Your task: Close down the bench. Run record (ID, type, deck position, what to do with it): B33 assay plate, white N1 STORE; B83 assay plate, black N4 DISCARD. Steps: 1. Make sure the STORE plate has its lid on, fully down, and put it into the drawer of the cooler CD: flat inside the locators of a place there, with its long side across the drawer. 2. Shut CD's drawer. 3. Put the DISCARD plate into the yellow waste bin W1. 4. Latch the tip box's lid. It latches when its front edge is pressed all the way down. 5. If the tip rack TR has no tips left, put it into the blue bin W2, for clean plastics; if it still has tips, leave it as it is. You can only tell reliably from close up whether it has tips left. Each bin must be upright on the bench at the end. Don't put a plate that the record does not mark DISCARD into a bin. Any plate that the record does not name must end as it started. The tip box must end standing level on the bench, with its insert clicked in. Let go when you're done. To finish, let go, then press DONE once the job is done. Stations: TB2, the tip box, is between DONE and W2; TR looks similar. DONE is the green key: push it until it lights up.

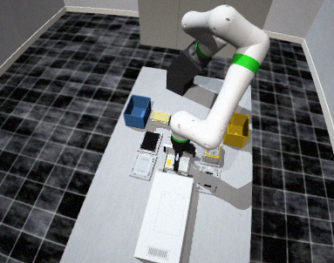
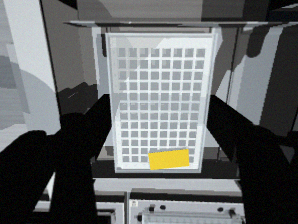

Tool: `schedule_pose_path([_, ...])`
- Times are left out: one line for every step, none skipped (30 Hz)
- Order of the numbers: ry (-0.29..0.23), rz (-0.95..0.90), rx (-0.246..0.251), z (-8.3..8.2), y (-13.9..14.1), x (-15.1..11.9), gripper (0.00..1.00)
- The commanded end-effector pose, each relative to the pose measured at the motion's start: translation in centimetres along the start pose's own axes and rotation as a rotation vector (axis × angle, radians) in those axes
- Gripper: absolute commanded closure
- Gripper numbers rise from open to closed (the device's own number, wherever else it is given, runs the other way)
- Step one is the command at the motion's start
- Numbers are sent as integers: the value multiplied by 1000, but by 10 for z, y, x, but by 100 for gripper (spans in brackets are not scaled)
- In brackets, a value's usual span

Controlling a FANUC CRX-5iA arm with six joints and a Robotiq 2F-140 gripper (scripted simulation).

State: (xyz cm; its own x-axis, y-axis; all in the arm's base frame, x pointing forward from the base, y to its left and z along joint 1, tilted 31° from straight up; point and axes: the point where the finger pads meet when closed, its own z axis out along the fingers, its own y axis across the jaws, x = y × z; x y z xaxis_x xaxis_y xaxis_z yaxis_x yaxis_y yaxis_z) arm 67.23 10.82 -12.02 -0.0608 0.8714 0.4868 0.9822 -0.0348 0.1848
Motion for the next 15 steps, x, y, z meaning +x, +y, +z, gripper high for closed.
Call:
schedule_pose_path([-1, 0, -2, -1, 1, 0, 90])
schedule_pose_path([-1, 0, -2, -1, 1, 0, 90])
schedule_pose_path([-1, 0, -2, 0, 1, 0, 90])
schedule_pose_path([-1, 0, -2, 0, 1, 0, 90])
schedule_pose_path([-1, 0, -2, 0, 1, 0, 90])
schedule_pose_path([-1, 0, -2, 1, 1, 0, 90])
schedule_pose_path([-1, 0, -2, 1, 1, 0, 90])
schedule_pose_path([-1, 0, -2, 1, 1, 0, 90])
schedule_pose_path([-1, 0, -2, 2, 1, 0, 90])
schedule_pose_path([-1, 0, -2, 2, 1, 0, 90])
schedule_pose_path([-1, 0, -2, 2, 1, 0, 90])
schedule_pose_path([-1, 0, -2, 3, 1, 0, 90])
schedule_pose_path([-1, 0, -2, 3, 1, 0, 90])
schedule_pose_path([-1, 0, -2, 3, 1, 0, 90])
schedule_pose_path([-1, 0, -2, 4, 1, 0, 90])
